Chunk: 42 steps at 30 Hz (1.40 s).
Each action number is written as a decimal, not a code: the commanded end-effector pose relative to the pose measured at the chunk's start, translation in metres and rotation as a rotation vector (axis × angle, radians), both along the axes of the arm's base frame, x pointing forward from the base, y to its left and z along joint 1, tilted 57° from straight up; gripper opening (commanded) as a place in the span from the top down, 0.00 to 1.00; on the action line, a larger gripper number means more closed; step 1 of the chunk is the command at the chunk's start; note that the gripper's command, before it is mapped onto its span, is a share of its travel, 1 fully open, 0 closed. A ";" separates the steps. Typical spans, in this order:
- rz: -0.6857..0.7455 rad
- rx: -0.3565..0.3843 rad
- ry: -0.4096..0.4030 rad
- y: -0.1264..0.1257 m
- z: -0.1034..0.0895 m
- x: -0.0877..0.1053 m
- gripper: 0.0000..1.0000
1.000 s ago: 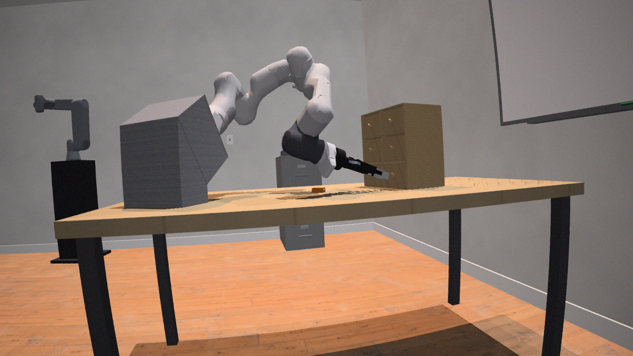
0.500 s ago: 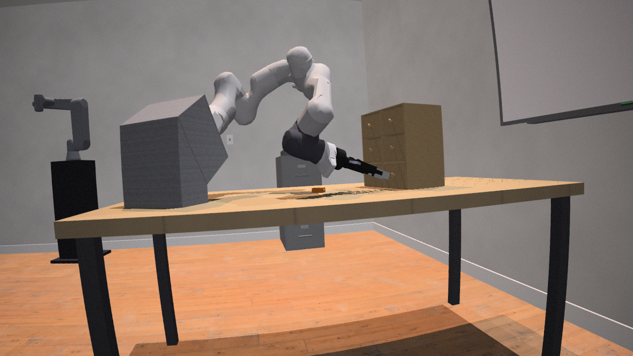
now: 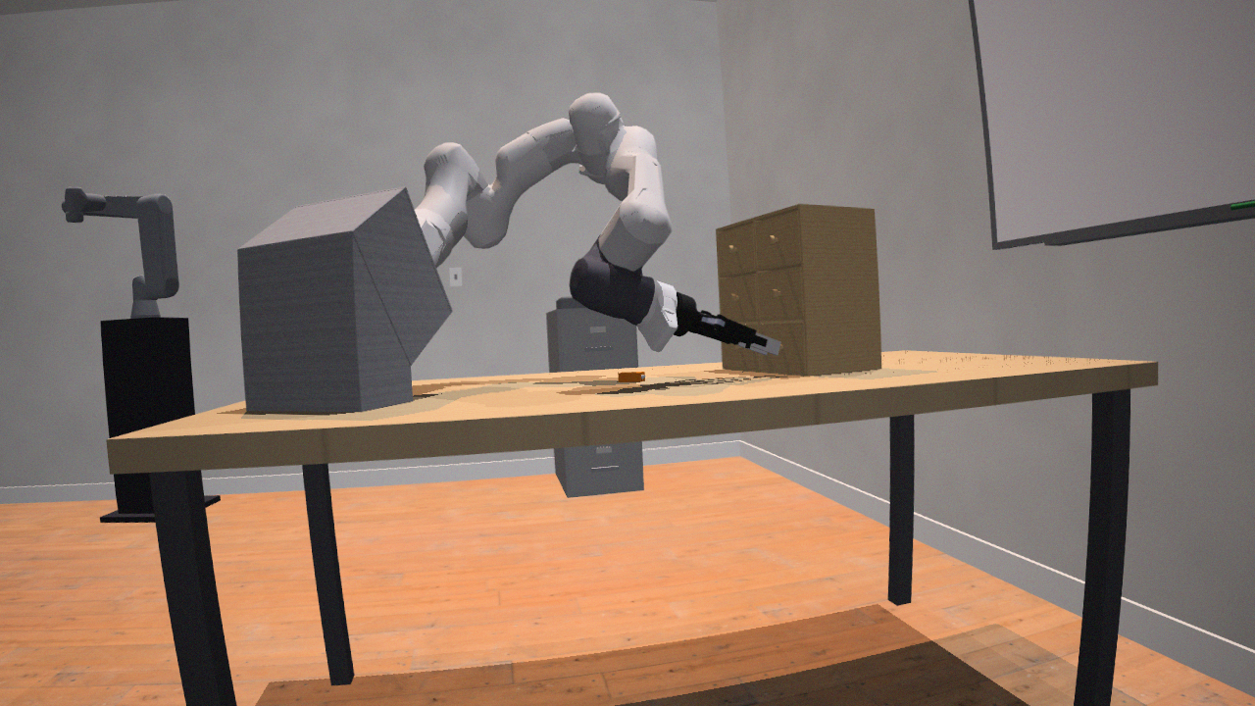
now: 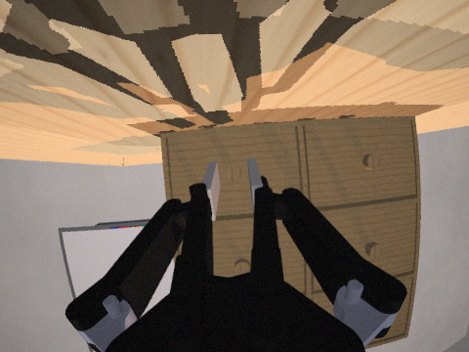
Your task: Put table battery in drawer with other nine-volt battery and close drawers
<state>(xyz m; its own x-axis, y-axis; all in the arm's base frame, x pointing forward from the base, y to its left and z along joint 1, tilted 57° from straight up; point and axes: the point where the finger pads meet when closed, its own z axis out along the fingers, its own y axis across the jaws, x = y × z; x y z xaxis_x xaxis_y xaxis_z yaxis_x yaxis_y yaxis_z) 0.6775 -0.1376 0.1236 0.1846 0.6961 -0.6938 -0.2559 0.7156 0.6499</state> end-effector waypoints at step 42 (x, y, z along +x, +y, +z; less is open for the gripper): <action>0.001 0.008 0.007 -0.003 0.006 0.013 0.92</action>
